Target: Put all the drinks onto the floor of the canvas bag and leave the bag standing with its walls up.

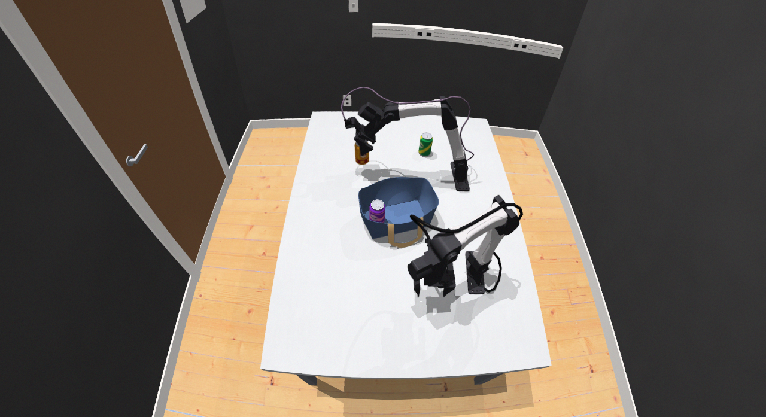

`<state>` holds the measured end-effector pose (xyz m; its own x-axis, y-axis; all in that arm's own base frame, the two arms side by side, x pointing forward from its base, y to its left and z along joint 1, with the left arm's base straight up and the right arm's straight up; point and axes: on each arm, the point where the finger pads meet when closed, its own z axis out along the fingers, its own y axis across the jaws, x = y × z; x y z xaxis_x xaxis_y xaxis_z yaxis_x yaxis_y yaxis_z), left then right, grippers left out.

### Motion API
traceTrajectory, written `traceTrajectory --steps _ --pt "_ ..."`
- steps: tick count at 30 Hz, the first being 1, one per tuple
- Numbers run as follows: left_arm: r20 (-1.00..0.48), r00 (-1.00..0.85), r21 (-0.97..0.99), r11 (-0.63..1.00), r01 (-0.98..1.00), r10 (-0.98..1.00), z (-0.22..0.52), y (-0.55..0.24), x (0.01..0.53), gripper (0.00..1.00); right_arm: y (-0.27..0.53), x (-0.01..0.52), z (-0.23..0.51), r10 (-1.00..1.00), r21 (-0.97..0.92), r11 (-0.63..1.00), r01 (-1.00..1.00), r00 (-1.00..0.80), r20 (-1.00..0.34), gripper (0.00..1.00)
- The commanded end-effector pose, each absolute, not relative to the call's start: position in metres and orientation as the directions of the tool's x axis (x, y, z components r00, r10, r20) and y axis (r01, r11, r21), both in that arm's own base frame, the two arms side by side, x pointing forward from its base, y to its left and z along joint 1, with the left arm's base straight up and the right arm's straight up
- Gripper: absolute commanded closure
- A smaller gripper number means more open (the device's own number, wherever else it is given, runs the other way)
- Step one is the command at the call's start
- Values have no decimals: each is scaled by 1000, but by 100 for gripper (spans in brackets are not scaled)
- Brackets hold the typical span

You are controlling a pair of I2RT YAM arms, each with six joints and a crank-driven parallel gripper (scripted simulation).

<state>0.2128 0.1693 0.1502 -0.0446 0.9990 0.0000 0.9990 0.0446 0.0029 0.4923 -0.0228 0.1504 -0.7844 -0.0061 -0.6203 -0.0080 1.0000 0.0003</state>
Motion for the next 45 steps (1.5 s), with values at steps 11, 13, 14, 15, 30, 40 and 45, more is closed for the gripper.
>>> traceTrajectory --steps 11,13,14,15,30,40,45 --pt "1 -55 21 55 998 998 157 172 218 0 -23 517 231 -7 -7 1000 -2 -679 -734 26" --pt "1 -55 21 55 998 998 157 172 218 0 -22 510 219 -8 -4 1000 -7 -724 -689 26" --pt "1 -55 21 55 998 998 157 172 218 0 -22 510 219 -2 -2 1000 -1 -728 -685 26" --pt "1 -55 21 55 998 998 157 172 218 0 -22 508 231 -4 -3 1000 -2 -715 -700 26" --pt "1 -55 21 55 998 998 157 172 218 0 -22 512 254 -8 -9 1000 -2 -649 -760 26" --pt "1 -55 21 55 998 998 157 172 218 0 -22 507 238 -7 -7 1000 -2 -670 -742 26" --pt "1 -55 21 55 998 998 157 172 218 0 -21 507 245 -8 -8 1000 -2 -661 -750 26"
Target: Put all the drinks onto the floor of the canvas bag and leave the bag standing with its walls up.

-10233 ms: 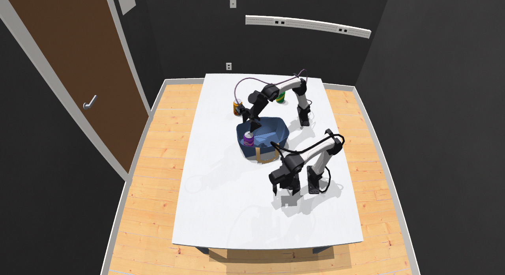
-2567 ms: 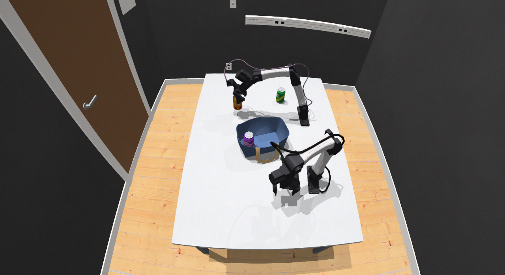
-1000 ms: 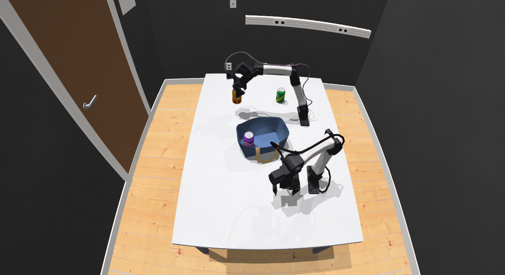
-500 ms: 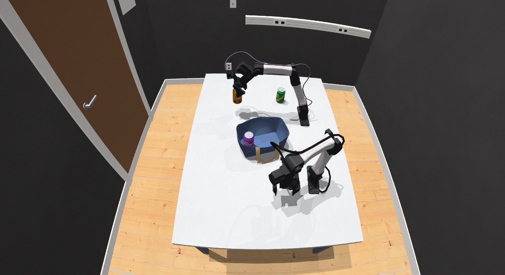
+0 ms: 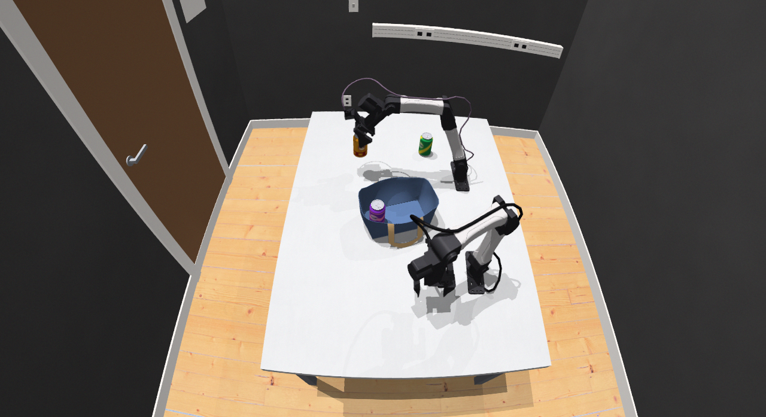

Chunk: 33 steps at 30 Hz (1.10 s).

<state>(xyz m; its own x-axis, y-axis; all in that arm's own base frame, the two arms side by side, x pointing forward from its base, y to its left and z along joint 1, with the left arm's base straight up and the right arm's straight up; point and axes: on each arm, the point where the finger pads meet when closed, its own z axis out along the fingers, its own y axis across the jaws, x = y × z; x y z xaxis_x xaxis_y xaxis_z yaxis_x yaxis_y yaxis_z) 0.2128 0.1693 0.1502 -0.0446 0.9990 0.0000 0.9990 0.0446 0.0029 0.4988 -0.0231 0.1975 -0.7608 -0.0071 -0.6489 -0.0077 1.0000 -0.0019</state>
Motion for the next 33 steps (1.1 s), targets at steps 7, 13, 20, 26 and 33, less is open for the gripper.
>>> traceTrajectory --steps 7,13,20,26,33 --pt "1 -55 21 55 998 998 157 172 218 0 -21 508 235 -5 -4 1000 -3 -720 -694 26" --pt "1 -55 21 55 998 998 157 172 218 0 -21 508 256 -7 -5 1000 -5 -715 -699 26" --pt "1 -55 21 55 998 998 157 172 218 0 -21 505 265 -8 -5 1000 -6 -728 -686 26" --pt "1 -55 21 55 998 998 157 172 218 0 -21 501 277 -10 -5 1000 -8 -738 -675 26" --pt "1 -55 21 55 998 998 157 172 218 0 -21 505 315 -14 -13 1000 -8 -643 -766 26"
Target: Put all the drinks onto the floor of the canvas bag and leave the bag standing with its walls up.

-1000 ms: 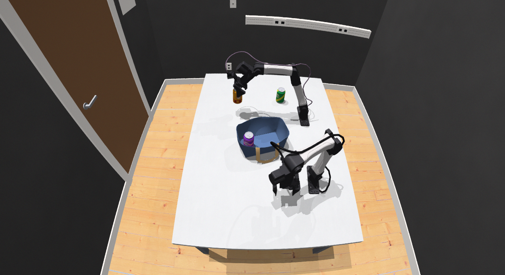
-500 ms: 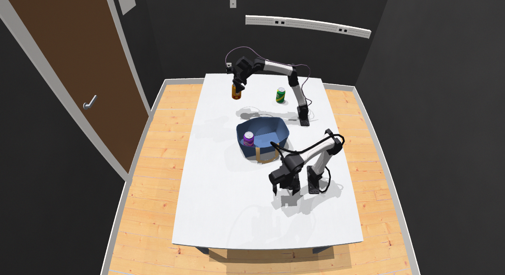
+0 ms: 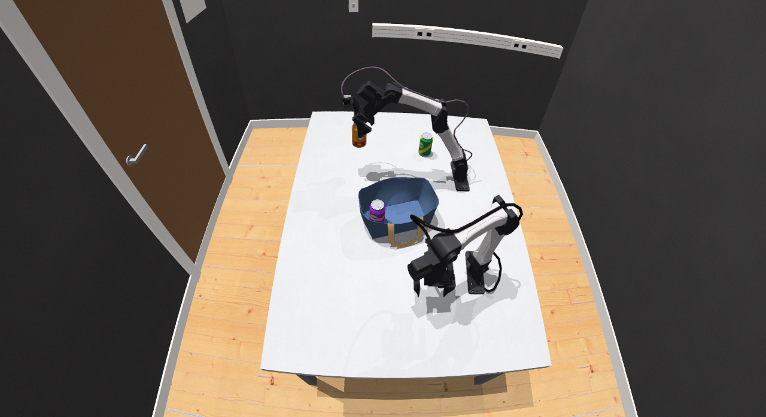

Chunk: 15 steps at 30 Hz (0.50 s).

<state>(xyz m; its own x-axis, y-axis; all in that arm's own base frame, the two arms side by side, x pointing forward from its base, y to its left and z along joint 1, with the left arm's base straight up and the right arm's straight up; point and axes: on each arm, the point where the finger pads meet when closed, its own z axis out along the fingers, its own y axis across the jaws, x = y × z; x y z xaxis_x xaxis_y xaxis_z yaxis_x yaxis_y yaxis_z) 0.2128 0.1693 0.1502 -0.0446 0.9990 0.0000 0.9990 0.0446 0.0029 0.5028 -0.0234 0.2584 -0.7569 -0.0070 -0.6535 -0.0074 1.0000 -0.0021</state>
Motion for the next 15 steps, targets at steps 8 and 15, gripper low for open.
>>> traceTrajectory --steps 8,15 --pt "1 -55 21 55 998 998 157 172 218 0 -21 503 294 -13 -11 1000 -8 -669 -743 26" --pt "1 -55 21 55 998 998 157 172 218 0 -21 501 312 -19 -15 1000 -11 -644 -765 26"
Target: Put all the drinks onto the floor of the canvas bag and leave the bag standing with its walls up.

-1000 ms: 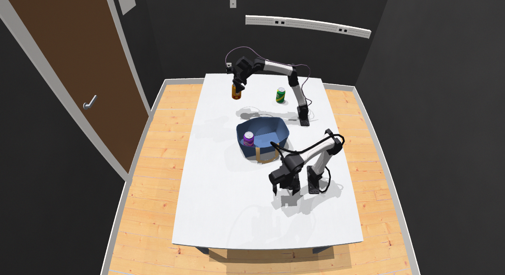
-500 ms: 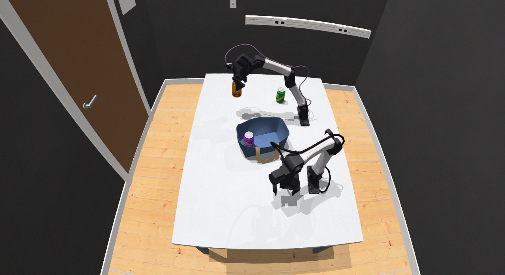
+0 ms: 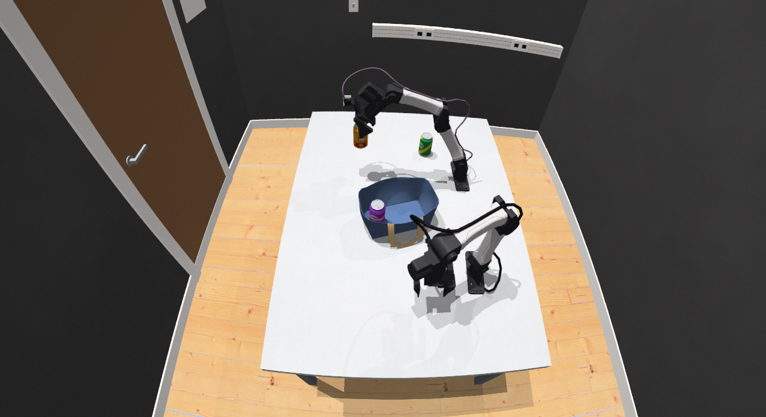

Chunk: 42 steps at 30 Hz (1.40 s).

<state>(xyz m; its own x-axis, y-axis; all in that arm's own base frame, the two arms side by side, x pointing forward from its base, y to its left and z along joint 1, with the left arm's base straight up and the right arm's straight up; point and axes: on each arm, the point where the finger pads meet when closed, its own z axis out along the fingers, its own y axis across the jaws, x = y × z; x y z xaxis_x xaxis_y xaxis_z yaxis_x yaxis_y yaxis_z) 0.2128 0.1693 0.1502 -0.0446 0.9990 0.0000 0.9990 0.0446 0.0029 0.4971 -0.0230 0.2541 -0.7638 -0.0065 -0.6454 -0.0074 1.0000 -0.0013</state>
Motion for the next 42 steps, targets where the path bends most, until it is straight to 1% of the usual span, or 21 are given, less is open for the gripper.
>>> traceTrajectory --steps 1,4,6,9,13,25,28,29,30,38,42 --pt "1 -55 21 55 998 998 157 172 218 0 -21 503 313 -17 -15 1000 -9 -638 -770 26" --pt "1 -55 21 55 998 998 157 172 218 0 -21 503 312 -17 -14 1000 -10 -640 -768 26" --pt "1 -55 21 55 998 998 157 172 218 0 -21 503 290 -15 -12 1000 -10 -672 -740 26" --pt "1 -55 21 55 998 998 157 172 218 0 -21 502 291 -16 -12 1000 -10 -670 -742 26" --pt "1 -55 21 55 998 998 157 172 218 0 -21 502 309 -18 -15 1000 -10 -643 -766 26" --pt "1 -55 21 55 998 998 157 172 218 0 -21 514 284 -16 -12 1000 -11 -677 -736 26" --pt "1 -55 21 55 998 998 157 172 218 0 -21 511 294 -17 -13 1000 -11 -662 -750 26" --pt "1 -55 21 55 998 998 157 172 218 0 -15 505 311 -2 -11 1000 10 -628 -778 26" --pt "1 -55 21 55 998 998 157 172 218 0 -14 500 287 2 -9 1000 13 -677 -736 26" --pt "1 -55 21 55 998 998 157 172 218 0 4 488 289 -12 -7 1000 -11 -679 -734 26" --pt "1 -55 21 55 998 998 157 172 218 0 13 481 293 7 -4 1000 15 -667 -745 26"
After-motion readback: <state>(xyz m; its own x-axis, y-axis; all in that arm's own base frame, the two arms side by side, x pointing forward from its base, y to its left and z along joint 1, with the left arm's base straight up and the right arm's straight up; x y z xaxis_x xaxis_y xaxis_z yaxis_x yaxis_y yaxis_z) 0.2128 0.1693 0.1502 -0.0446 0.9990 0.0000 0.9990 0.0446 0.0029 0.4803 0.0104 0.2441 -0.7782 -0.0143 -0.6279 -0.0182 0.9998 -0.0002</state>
